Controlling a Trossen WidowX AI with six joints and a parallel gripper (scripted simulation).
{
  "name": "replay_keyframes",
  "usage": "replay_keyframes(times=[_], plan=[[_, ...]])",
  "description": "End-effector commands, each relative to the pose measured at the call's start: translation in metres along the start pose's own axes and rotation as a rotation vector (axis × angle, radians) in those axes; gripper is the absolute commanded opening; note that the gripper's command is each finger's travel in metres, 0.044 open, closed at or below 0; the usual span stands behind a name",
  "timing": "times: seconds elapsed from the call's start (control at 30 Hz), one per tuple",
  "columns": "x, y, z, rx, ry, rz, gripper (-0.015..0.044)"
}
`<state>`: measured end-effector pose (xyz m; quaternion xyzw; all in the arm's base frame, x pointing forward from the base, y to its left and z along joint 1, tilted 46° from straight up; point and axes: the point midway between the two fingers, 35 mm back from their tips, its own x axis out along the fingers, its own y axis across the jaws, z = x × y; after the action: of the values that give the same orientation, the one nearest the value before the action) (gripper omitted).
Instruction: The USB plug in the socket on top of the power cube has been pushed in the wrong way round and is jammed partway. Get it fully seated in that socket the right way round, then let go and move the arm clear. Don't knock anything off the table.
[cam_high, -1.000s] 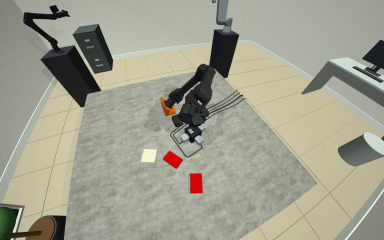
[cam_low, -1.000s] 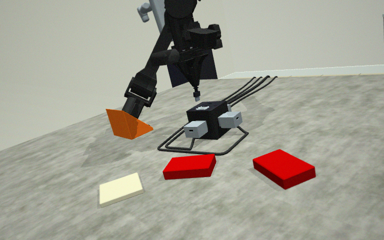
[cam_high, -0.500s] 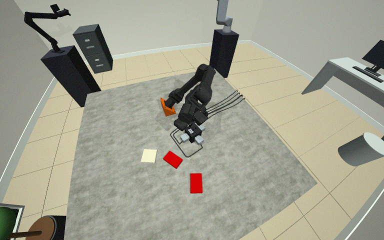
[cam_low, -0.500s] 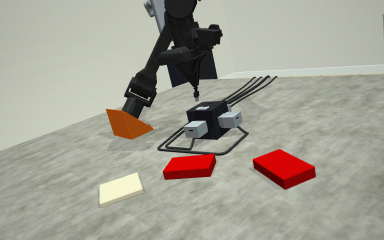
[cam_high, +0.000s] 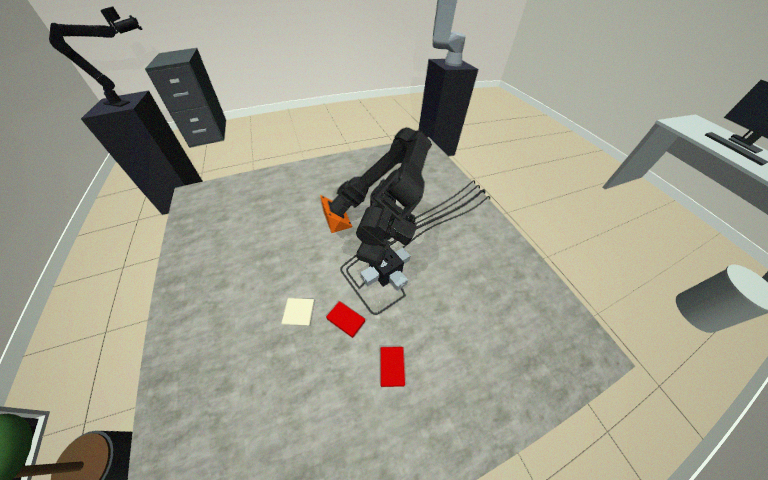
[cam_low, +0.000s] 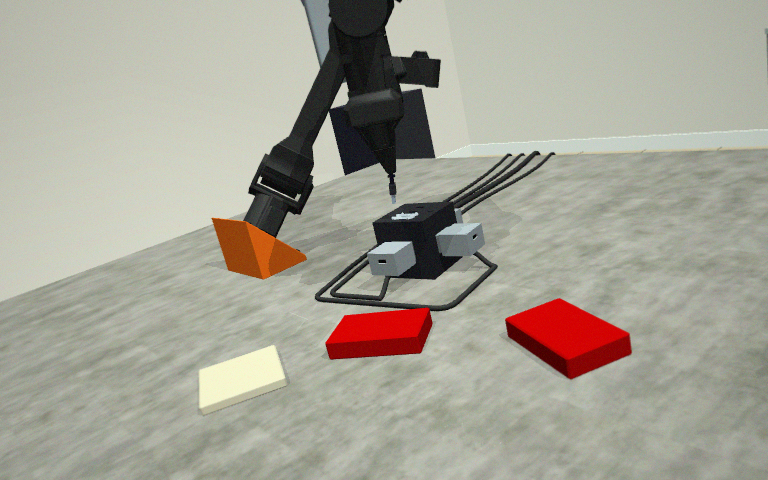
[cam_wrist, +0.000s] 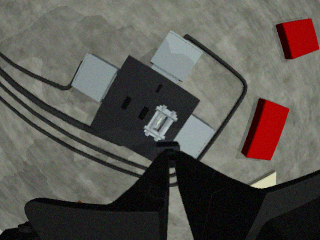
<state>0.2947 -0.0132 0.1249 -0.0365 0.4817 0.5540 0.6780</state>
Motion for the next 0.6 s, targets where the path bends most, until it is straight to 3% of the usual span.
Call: replay_keyframes(times=[0.0,0.57], plan=[[0.0001,0.0000,-0.0001,-0.094,0.001,0.000,0.0000],[0.0001,0.0000,-0.0002,-0.539,0.001,0.000,0.0000]])
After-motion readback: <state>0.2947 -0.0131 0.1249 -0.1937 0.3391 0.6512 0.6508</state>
